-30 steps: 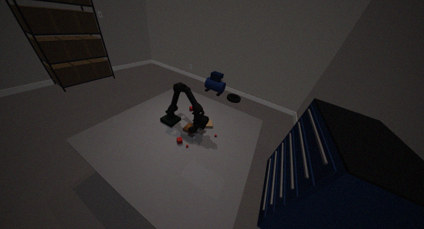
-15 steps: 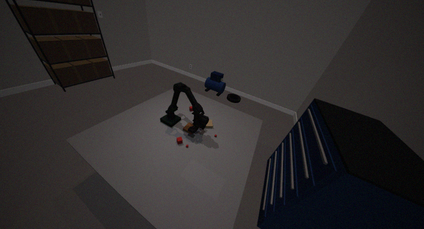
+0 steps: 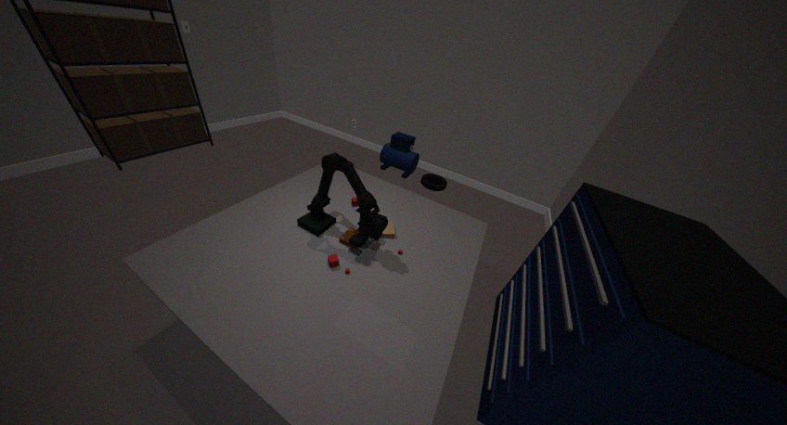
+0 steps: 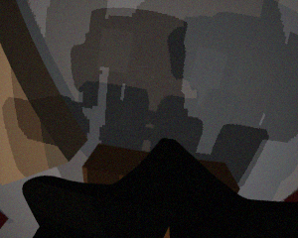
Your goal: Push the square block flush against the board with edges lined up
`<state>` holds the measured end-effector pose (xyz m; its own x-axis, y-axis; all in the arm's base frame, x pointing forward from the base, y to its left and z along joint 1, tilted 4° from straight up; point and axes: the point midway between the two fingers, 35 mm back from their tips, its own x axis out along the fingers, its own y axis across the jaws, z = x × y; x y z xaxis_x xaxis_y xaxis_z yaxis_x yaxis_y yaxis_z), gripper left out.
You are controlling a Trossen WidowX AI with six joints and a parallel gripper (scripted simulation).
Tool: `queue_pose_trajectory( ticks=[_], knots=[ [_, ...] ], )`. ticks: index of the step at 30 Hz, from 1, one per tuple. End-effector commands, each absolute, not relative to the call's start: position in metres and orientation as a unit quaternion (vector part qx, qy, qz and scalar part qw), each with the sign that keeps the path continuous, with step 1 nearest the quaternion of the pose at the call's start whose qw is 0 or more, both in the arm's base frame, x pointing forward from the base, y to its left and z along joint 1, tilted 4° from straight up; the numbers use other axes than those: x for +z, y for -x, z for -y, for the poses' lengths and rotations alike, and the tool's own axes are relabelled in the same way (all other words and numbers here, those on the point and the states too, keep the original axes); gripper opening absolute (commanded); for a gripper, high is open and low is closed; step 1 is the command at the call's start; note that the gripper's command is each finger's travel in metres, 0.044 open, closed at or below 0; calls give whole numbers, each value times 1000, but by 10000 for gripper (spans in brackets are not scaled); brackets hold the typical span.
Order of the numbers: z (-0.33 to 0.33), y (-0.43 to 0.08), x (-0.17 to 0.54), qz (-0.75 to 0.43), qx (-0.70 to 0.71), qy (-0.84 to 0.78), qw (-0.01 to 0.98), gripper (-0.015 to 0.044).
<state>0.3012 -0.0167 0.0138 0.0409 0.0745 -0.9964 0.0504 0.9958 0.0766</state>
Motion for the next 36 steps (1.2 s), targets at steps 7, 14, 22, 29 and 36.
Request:
queue_pose_trajectory(
  ticks=[7, 14, 22, 29, 36],
  knots=[
    [18, -315, 14, -695, 7, -44, 717, 0],
    [18, -326, 14, -695, 7, -44, 718, 0],
    [19, -339, 14, -695, 7, -44, 718, 0],
    [18, -341, 17, -695, 10, -43, 718, 0],
    [22, -339, 69, -695, 7, -44, 718, 0]
  ],
)
